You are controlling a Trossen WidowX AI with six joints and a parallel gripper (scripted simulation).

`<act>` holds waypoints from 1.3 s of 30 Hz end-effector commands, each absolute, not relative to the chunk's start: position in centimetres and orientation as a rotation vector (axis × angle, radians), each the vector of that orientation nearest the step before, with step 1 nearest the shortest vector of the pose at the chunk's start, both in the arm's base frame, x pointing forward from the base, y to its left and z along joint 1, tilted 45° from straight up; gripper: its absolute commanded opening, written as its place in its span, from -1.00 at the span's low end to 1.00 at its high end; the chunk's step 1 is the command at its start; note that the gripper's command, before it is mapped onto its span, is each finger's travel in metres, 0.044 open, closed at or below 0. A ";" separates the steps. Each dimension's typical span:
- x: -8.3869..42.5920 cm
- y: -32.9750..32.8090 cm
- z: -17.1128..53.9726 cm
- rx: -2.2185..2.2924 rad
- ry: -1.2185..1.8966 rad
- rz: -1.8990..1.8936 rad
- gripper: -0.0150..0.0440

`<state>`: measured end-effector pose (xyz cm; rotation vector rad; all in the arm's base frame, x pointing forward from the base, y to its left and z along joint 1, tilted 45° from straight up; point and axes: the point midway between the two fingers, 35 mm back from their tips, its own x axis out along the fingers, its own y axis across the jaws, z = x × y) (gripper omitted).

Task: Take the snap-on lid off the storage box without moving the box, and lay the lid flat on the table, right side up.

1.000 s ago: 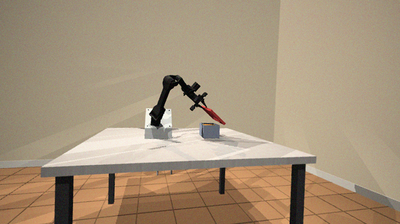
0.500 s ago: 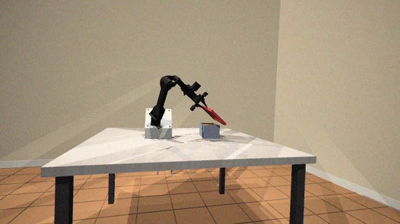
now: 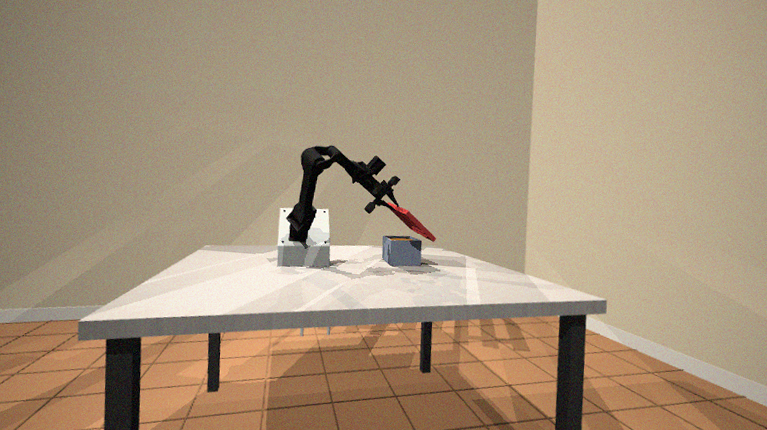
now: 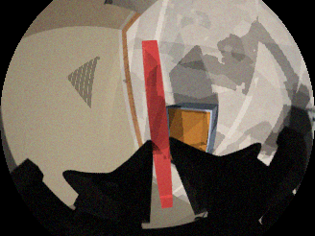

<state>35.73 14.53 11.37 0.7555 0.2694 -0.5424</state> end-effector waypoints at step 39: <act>35.5 8.5 17.3 0.751 0.273 -0.537 -0.49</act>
